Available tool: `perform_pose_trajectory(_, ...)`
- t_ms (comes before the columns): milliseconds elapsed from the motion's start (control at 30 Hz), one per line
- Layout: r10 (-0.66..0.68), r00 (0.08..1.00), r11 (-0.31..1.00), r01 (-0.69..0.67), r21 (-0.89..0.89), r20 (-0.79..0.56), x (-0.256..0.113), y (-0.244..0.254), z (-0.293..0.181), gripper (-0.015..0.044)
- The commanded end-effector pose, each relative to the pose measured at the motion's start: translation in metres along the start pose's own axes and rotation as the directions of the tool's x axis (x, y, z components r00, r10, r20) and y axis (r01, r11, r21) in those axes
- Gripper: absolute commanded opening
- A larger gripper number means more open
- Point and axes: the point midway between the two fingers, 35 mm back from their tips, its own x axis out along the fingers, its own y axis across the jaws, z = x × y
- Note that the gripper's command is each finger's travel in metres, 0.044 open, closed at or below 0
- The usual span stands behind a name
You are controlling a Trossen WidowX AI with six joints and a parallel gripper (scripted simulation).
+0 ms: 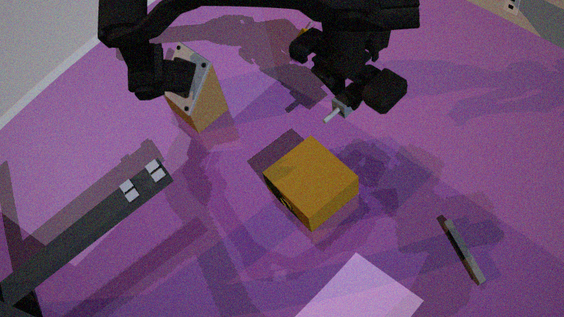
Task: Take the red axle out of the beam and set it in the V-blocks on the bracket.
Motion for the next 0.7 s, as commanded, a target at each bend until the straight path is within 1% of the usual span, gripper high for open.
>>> perform_pose_trajectory(0, -0.008, 1.0, 1.0, 0.008, -0.016, 0.001, -0.002, -0.019, 0.002, 0.0)
perform_pose_trajectory(167, -0.008, 1.0, 1.0, 0.008, -0.028, 0.0, -0.002, -0.036, 0.002, 0.0)
perform_pose_trajectory(367, -0.008, 1.0, 1.0, 0.008, -0.029, 0.0, -0.001, -0.037, 0.002, 0.0)
perform_pose_trajectory(667, -0.009, 1.0, 1.0, 0.009, -0.029, 0.0, 0.014, -0.038, 0.003, 0.0)
